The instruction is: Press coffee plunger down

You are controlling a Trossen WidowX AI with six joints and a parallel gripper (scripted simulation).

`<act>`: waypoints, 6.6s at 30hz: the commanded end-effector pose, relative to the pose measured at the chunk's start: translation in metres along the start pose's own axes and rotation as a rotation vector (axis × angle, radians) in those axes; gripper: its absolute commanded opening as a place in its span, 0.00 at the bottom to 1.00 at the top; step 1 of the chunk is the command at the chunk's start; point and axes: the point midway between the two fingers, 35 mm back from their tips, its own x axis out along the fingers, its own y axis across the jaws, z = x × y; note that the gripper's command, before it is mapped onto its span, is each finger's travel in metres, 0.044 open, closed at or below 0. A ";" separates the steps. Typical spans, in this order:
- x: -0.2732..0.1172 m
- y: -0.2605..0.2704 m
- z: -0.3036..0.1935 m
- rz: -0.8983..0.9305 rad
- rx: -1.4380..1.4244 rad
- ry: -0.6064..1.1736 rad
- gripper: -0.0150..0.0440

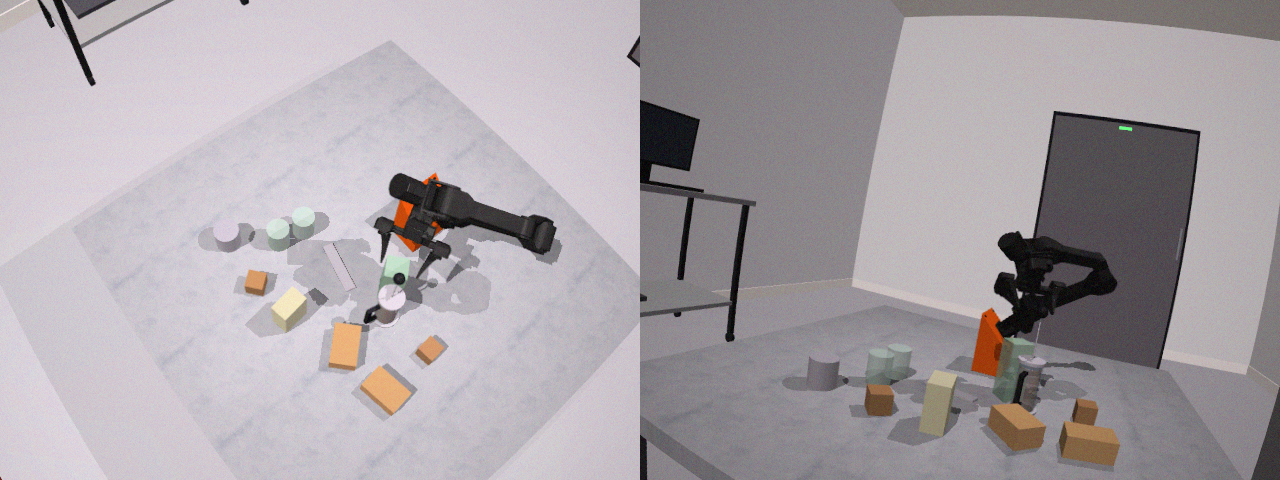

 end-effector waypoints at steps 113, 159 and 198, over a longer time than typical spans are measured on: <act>0.069 -0.007 -0.035 -0.019 0.019 -0.057 0.45; 0.098 -0.012 -0.043 -0.006 0.024 -0.077 0.45; 0.095 -0.017 -0.018 -0.041 0.018 -0.141 1.00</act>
